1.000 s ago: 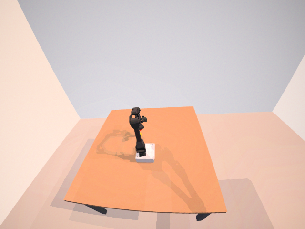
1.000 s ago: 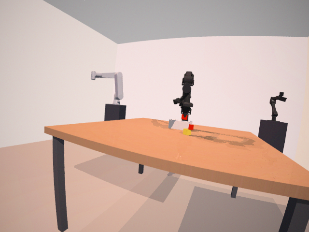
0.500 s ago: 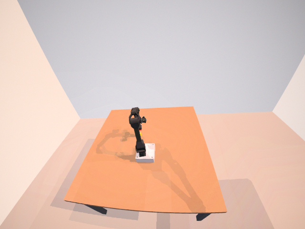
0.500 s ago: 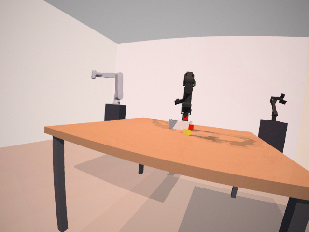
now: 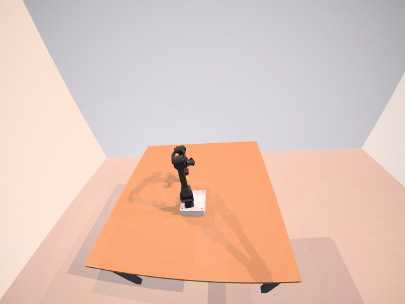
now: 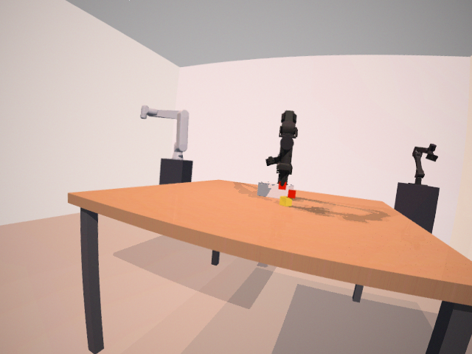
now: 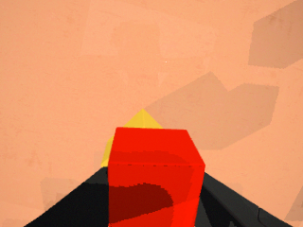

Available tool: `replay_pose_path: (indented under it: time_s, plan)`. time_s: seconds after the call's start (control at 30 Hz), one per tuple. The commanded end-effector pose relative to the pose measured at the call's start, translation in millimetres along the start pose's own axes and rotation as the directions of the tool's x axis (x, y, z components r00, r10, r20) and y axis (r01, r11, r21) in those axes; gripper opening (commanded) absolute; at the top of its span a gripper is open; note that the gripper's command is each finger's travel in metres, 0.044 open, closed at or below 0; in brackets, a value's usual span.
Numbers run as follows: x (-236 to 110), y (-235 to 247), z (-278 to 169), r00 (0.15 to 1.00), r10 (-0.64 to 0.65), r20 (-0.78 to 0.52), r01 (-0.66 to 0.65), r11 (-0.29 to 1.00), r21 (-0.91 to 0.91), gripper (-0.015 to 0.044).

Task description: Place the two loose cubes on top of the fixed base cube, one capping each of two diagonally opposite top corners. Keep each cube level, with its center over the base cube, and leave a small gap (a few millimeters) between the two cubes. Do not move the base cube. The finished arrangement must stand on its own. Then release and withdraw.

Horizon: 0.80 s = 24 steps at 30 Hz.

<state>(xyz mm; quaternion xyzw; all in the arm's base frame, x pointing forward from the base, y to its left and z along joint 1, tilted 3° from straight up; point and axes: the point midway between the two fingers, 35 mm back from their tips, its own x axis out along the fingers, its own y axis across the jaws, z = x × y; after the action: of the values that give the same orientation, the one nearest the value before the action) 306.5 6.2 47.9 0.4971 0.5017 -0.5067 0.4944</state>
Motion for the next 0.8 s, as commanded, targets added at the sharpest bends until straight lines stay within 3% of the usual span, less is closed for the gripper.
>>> replay_pose_path:
  time_s: [0.0, 0.4, 0.77]
  plan:
    - [1.1, 0.1, -0.3, 1.000, 0.000, -0.003, 0.000, 1.000, 0.005, 0.0105]
    - [29.2, 1.6, -0.4, 1.000, 0.000, -0.003, 0.000, 1.000, -0.002, 0.0105]
    - [30.8, 1.6, -0.4, 1.000, 0.000, -0.003, 0.000, 1.000, -0.007, 0.0105]
